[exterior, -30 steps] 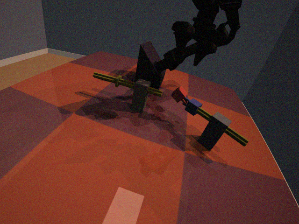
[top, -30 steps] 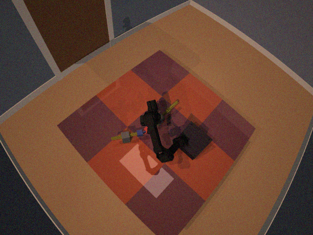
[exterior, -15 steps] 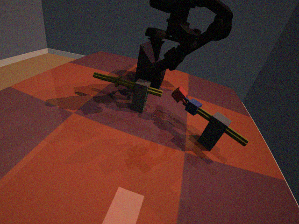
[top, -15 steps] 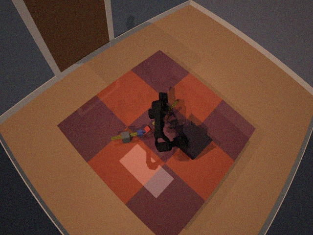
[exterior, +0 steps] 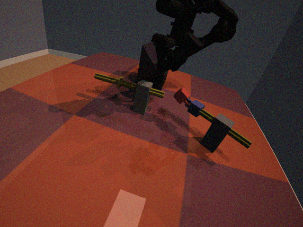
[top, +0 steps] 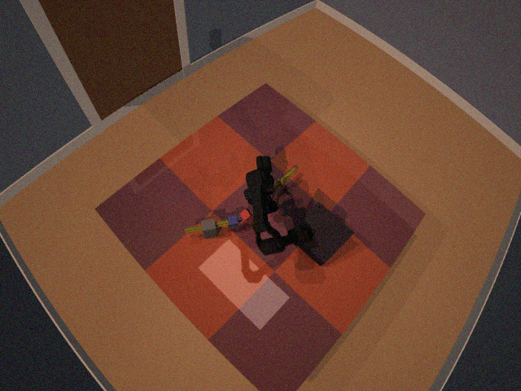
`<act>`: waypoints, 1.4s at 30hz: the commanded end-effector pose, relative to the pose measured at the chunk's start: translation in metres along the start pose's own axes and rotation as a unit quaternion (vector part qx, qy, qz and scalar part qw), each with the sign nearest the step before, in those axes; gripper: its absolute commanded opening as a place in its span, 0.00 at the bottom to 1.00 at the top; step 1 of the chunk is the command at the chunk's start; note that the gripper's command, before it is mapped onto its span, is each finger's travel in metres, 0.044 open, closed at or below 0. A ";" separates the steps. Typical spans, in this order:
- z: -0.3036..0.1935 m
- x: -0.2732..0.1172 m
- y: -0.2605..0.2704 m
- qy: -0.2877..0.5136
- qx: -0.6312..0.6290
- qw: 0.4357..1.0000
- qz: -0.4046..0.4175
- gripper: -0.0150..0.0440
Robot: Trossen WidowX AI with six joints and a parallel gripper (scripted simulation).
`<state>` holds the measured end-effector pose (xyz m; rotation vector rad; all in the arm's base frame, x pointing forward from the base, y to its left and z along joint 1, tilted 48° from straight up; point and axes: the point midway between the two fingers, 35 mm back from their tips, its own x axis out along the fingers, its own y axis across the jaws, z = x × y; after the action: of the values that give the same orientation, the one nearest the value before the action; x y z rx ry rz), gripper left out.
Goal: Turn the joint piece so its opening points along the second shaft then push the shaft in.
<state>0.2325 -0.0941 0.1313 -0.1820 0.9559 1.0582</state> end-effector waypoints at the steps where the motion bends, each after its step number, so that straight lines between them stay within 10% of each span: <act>1: 0.002 0.004 0.000 0.028 -0.068 0.997 0.002 1.00; 42: 0.034 0.088 0.010 0.067 -0.168 0.983 0.009 1.00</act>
<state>0.2509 -0.0211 0.0786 -0.5248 0.9007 1.2384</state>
